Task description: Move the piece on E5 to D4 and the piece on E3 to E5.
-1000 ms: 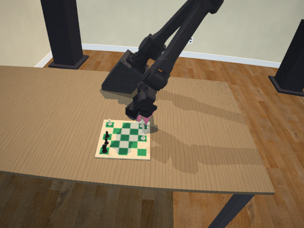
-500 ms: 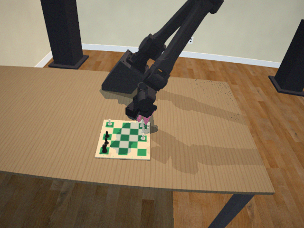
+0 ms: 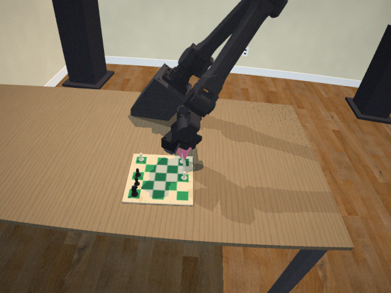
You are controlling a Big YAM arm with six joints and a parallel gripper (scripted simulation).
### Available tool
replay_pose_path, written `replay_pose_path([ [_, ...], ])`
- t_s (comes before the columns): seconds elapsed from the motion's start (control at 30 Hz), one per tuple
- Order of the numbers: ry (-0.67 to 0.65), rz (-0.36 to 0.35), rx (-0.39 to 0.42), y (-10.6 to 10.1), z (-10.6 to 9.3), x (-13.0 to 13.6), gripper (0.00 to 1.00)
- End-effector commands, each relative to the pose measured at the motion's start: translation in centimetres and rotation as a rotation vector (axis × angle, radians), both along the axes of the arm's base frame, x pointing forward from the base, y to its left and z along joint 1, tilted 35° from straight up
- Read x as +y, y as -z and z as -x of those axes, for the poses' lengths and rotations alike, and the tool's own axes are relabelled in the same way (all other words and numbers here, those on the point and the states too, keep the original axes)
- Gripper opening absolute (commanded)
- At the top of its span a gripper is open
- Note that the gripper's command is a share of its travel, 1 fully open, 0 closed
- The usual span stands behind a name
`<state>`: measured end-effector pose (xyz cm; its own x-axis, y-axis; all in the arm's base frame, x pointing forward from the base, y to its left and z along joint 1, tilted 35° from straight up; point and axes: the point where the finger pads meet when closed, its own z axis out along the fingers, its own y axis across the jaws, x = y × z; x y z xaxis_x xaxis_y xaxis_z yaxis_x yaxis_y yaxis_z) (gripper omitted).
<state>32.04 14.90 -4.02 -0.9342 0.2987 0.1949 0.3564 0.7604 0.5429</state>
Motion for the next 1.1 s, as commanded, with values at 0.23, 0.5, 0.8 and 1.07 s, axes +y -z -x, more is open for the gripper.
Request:
replay_pose_path([
  [0.23, -0.005, 0.004, -0.003, -0.2, 0.0, 0.5, 0.0],
  [0.5, -0.005, 0.004, -0.003, -0.2, 0.0, 0.5, 0.0],
  [0.8, -0.005, 0.004, -0.003, -0.2, 0.0, 0.5, 0.0],
  [1.07, 0.008, -0.002, -0.046, -2.6, -1.8, -1.2, 0.0],
])
